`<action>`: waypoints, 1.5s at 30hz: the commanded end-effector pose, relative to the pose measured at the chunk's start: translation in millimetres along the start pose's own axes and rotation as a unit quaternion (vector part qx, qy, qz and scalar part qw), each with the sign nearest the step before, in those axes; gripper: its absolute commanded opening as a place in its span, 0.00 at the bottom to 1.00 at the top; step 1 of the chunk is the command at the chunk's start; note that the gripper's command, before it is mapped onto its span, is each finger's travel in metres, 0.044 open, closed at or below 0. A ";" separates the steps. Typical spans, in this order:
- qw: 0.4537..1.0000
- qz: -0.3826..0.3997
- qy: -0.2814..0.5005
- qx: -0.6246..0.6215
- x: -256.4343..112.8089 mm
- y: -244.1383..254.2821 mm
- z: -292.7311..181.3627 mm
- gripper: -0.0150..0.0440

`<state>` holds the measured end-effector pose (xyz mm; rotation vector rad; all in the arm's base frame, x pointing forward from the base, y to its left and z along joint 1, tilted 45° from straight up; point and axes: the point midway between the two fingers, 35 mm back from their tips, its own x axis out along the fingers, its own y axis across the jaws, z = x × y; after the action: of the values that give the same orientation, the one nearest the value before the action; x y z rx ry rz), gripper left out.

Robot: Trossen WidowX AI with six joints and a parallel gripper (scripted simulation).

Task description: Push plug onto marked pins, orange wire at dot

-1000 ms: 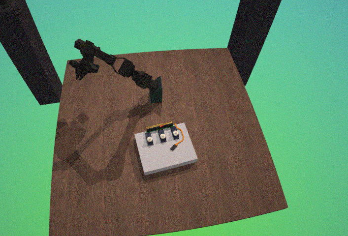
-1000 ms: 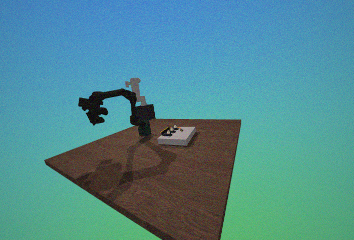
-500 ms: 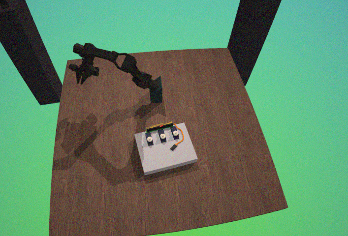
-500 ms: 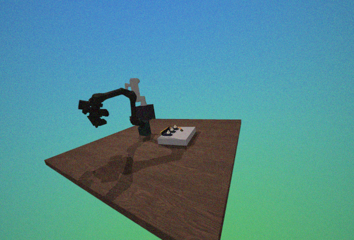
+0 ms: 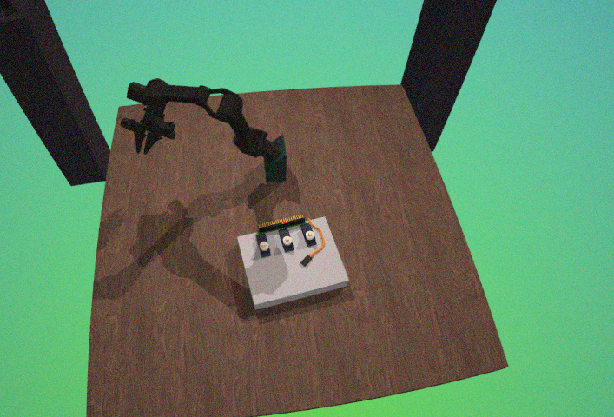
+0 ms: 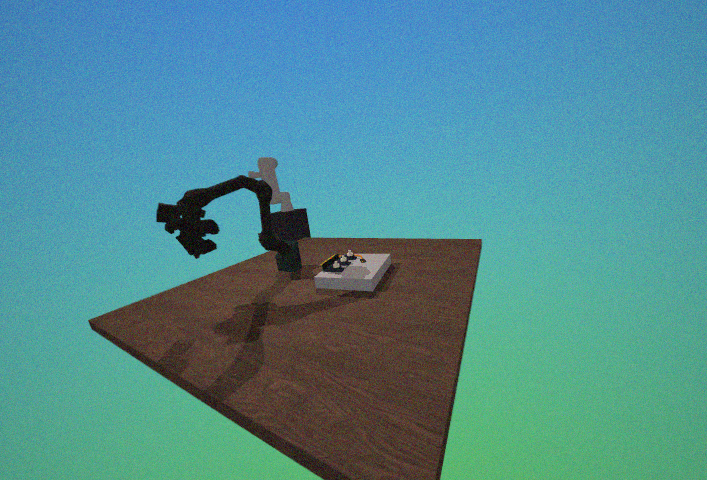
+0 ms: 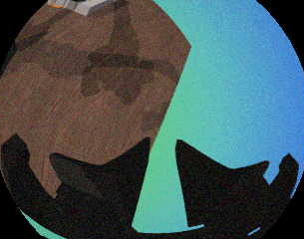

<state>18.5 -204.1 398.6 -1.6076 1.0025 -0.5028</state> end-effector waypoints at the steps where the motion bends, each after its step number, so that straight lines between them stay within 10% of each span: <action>1: 1.000 0.002 -0.012 0.019 6.5 2.6 3.6 0.45; 45: 0.970 0.018 -0.144 0.195 71.0 1.2 70.7 0.45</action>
<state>103.9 -221.1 367.3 -1.2931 0.6839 -0.4036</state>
